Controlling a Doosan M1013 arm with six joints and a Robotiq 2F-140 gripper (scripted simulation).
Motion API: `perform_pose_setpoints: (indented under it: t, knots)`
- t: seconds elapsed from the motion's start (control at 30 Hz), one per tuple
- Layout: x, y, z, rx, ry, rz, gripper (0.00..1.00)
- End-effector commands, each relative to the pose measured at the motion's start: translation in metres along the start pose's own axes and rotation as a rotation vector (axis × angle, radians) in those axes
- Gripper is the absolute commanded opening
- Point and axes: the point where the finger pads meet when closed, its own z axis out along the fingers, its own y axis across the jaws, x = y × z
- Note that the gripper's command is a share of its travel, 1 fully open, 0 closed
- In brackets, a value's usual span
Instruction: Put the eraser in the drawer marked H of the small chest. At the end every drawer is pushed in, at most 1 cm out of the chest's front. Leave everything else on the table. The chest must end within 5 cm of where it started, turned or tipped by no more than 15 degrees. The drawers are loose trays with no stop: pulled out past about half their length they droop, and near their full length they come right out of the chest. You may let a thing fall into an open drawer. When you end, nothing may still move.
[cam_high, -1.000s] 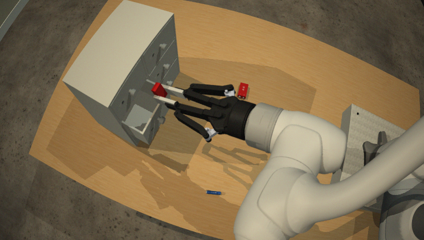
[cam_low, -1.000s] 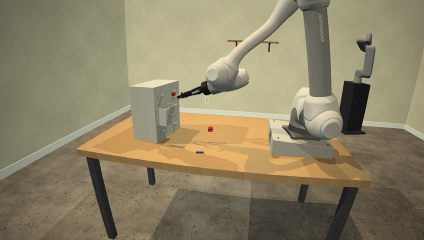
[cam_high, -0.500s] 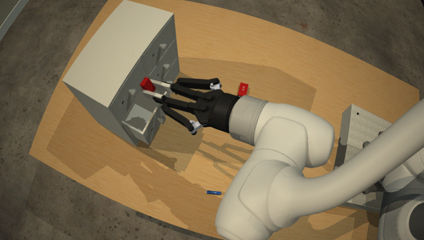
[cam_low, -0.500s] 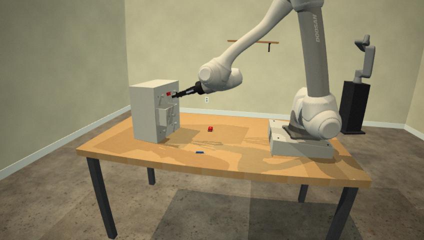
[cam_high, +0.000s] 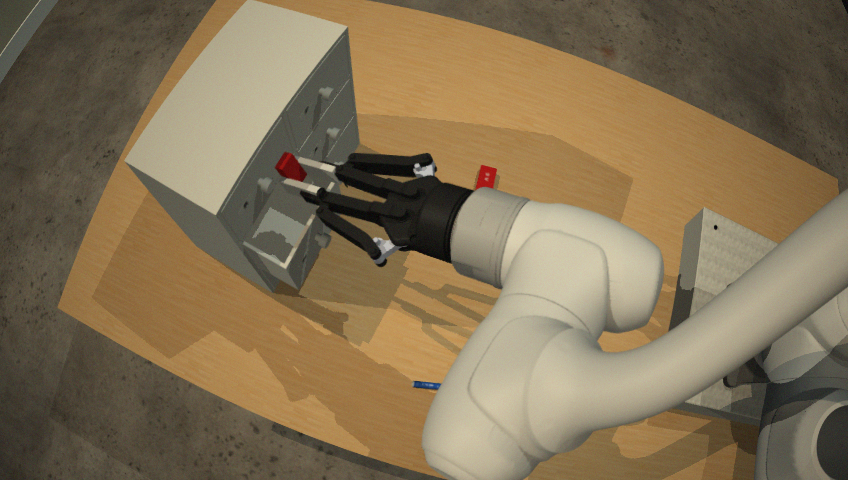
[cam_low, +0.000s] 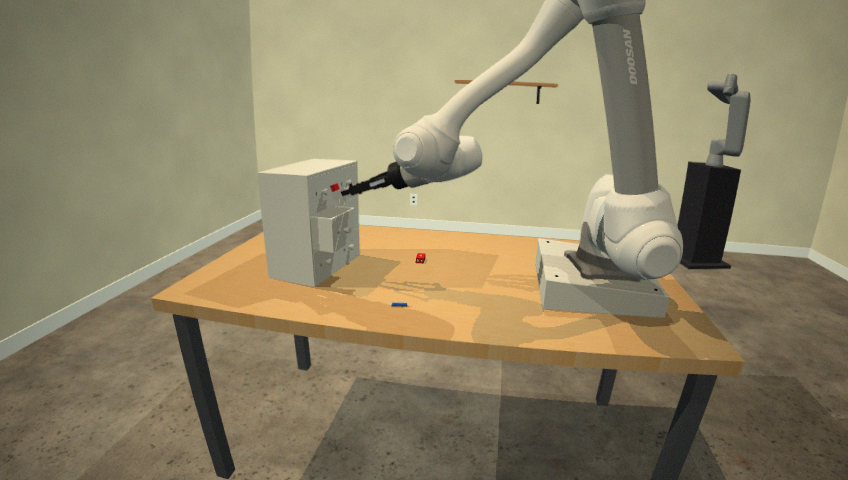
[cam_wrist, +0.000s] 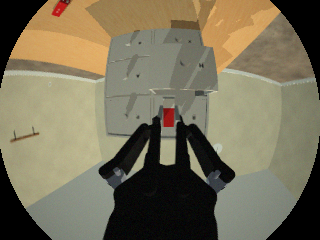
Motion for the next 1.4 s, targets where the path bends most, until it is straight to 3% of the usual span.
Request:
perform_pose_setpoints:
  t: [0.0, 0.6, 1.0, 1.03, 1.37]
  knots:
    - [-0.0001, 0.0000, 0.0000, 0.000, 0.000, 0.000, 0.11]
    - [-0.0001, 0.0000, 0.0000, 0.000, 0.000, 0.000, 0.11]
    - [-0.0001, 0.0000, 0.0000, 0.000, 0.000, 0.000, 0.23]
    - [-0.0001, 0.0000, 0.0000, 0.000, 0.000, 0.000, 1.00]
    - [-0.0001, 0.0000, 0.0000, 0.000, 0.000, 0.000, 1.00]
